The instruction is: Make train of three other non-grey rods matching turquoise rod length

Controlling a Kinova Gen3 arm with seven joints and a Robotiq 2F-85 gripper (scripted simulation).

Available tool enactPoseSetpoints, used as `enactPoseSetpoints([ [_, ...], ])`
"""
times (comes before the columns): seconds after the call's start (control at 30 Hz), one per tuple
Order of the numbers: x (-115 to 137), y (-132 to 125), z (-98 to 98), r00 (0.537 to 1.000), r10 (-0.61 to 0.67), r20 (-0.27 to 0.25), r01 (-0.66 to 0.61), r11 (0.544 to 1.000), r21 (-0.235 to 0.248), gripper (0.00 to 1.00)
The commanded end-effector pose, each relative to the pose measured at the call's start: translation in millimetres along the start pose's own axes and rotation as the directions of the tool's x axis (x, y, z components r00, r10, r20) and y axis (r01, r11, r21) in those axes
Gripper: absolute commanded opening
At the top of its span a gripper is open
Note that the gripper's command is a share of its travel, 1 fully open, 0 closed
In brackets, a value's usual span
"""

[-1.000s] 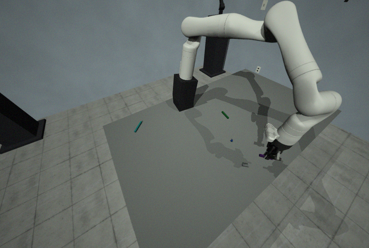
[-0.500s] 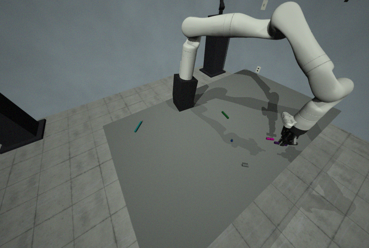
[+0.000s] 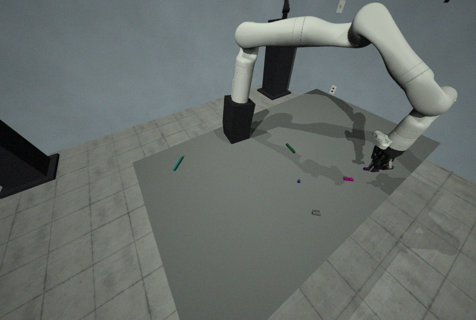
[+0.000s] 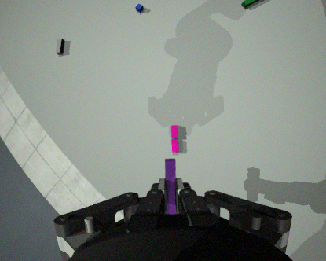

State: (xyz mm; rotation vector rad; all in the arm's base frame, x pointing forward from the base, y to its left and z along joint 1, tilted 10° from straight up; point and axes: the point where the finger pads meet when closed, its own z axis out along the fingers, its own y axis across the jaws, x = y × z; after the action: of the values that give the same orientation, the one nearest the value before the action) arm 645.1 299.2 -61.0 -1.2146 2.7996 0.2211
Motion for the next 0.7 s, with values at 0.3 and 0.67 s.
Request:
enactPoseSetpoints([
  [0.3,-6.2,9.4,-0.9,1.000,-0.011,0.002,0.011,1.000,0.001,0.05],
  [0.67,-6.2,9.3,0.3,1.000,-0.011,0.002,0.011,1.000,0.001,0.05],
])
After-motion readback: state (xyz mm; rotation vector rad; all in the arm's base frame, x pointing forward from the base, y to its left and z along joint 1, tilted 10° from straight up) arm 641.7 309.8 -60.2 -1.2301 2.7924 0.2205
